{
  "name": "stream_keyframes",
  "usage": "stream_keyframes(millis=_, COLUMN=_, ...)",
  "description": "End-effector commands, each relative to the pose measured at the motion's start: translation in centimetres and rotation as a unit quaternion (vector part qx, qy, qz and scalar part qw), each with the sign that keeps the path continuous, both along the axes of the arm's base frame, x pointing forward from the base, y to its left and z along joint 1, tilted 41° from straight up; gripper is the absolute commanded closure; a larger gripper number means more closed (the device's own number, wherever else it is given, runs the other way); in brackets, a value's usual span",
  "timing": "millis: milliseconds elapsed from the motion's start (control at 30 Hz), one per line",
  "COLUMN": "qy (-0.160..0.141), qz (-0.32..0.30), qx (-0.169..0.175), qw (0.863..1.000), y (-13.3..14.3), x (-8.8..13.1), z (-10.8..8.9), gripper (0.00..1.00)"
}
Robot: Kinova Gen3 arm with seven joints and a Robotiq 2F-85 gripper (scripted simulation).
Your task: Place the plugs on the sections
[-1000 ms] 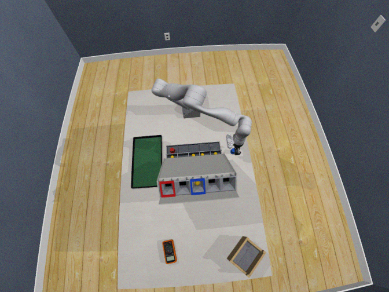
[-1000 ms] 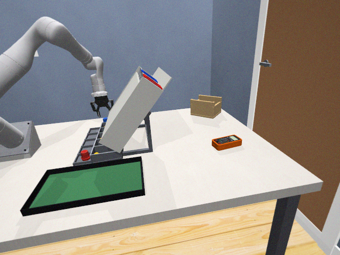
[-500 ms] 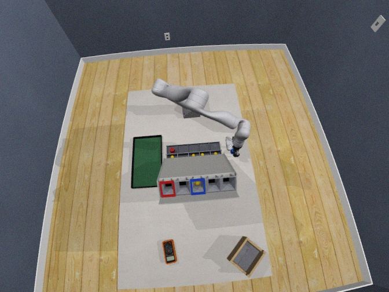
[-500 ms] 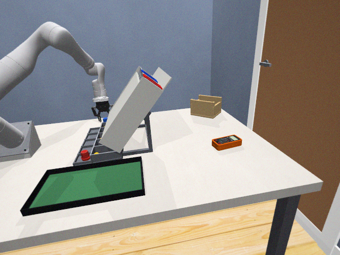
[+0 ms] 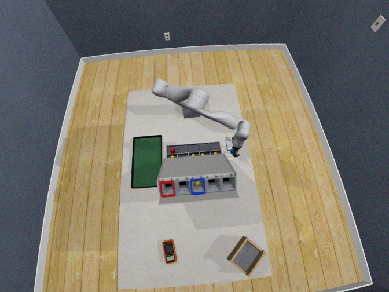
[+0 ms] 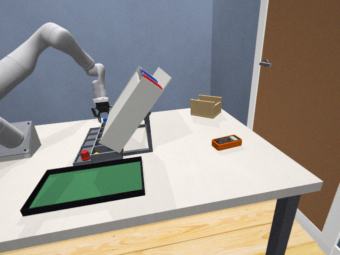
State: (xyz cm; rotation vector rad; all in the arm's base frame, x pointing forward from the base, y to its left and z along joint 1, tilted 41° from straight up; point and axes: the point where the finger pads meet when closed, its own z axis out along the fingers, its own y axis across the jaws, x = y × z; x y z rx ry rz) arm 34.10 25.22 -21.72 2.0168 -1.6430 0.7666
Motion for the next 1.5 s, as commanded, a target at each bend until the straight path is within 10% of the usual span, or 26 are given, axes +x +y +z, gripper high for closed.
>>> stream_keyframes(millis=0, qy=-0.002, qz=0.002, qx=0.004, qw=1.000, y=0.21, x=0.35, z=-0.16, gripper=0.30)
stream_keyframes(millis=333, qy=-0.002, qz=0.002, qx=0.004, qw=1.000, y=0.21, x=0.35, z=-0.16, gripper=0.30)
stream_keyframes(millis=367, qy=0.000, qz=0.000, qx=0.001, qw=1.000, y=0.11, x=0.02, z=0.04, gripper=1.00)
stream_keyframes(millis=1467, qy=-0.001, qz=0.001, qx=0.002, qw=1.000, y=0.27, x=0.05, z=0.13, gripper=1.00)
